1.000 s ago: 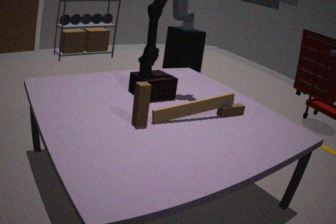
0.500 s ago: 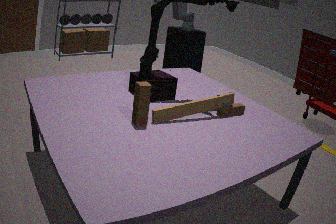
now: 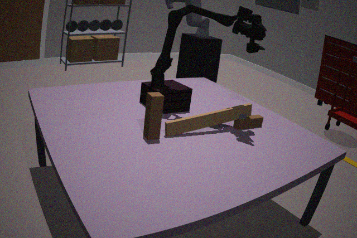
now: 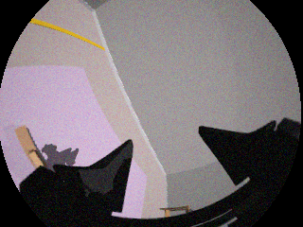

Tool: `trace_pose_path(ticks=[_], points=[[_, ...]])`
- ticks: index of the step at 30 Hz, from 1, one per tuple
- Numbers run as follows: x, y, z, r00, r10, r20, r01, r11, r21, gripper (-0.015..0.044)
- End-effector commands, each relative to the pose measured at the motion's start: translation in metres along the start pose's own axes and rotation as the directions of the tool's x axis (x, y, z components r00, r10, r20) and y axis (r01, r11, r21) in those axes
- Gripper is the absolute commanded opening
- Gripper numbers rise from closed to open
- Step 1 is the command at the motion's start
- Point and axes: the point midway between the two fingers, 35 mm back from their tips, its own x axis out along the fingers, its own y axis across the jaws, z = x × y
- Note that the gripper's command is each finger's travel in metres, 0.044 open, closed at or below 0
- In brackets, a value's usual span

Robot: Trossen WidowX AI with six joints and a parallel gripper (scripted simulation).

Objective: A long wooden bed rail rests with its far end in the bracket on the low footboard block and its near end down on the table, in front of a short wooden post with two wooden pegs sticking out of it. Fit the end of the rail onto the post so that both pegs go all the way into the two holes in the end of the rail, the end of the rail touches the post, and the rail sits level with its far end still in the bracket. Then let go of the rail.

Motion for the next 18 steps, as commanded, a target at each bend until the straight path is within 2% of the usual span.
trace_pose_path(ticks=[1, 5, 9, 13, 18], points=[[0.032, 0.036, -0.036, 0.991, 0.126, -0.052, -0.132, 0.985, -0.113, 0.044], [0.061, 0.08, -0.087, 0.949, 0.288, -0.131, -0.311, 0.925, -0.22, 0.044], [0.077, 0.124, -0.143, 0.865, 0.455, -0.212, -0.499, 0.824, -0.269, 0.044], [0.078, 0.165, -0.204, 0.737, 0.615, -0.281, -0.675, 0.689, -0.264, 0.044], [0.058, 0.213, -0.274, 0.524, 0.791, -0.317, -0.852, 0.487, -0.192, 0.044]])
